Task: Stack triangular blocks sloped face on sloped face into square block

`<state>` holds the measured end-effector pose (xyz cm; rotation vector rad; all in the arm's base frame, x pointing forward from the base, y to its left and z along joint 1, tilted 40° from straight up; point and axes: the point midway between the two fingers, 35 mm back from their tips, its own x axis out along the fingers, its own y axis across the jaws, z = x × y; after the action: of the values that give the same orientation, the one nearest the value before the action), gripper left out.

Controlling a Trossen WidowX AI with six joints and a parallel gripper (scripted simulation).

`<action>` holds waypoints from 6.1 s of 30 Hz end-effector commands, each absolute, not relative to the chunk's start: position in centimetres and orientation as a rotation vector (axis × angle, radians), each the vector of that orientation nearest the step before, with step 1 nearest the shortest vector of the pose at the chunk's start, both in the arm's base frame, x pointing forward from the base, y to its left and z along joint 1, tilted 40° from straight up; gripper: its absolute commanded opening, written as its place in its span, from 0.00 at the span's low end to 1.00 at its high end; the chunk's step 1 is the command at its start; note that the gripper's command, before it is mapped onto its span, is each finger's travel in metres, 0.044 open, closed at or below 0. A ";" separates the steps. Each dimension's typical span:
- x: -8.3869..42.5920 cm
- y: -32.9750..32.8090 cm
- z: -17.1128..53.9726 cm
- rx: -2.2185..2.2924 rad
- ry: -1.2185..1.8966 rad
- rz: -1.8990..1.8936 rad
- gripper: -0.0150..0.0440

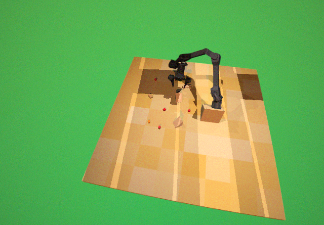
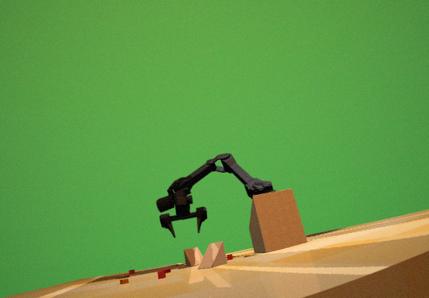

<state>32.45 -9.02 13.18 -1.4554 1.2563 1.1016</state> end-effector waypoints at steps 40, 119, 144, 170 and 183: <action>33.0 -11.5 8.2 -1.667 1.288 1.402 1.00; 31.4 -9.6 3.3 -2.133 1.561 0.985 0.25; 29.9 -6.5 0.5 -2.601 1.808 0.301 0.25; 30.5 -5.8 0.1 -2.617 1.798 0.211 0.97; 30.5 -5.8 0.0 -2.618 1.796 0.213 1.00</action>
<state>30.44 -5.80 0.11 -2.6202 1.8002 0.2099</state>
